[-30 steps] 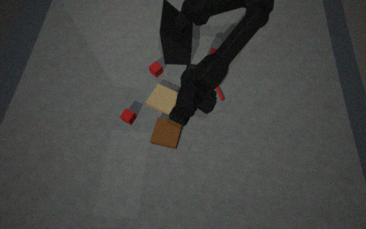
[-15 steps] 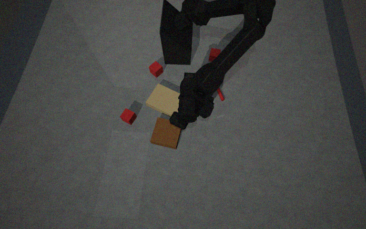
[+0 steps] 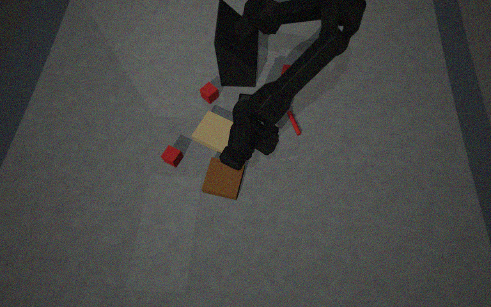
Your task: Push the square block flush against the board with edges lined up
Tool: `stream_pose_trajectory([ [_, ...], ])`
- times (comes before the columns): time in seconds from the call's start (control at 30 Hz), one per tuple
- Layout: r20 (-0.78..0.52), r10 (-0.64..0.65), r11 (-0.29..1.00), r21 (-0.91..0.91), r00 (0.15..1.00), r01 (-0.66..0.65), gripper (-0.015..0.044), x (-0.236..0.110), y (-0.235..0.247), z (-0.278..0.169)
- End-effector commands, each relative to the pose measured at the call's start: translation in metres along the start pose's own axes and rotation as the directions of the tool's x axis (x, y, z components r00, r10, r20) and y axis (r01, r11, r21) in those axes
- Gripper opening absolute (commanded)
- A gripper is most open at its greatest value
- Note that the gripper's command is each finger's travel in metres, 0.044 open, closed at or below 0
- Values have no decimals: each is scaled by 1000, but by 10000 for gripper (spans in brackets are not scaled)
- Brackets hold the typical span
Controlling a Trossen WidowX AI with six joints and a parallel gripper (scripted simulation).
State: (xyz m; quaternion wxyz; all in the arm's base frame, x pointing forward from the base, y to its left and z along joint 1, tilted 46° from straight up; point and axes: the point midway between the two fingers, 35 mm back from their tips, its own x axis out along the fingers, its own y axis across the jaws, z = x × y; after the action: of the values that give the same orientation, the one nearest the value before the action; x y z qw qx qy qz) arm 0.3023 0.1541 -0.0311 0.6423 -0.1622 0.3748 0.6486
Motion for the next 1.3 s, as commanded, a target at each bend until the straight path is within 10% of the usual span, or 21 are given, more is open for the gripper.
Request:
stream_pose_trajectory([
  [0.0,-7,8,1000,7,1000,-8,0,2,2,-9],
  [1.27,-7,8,1000,7,1000,-8,0,2,4,-31],
])
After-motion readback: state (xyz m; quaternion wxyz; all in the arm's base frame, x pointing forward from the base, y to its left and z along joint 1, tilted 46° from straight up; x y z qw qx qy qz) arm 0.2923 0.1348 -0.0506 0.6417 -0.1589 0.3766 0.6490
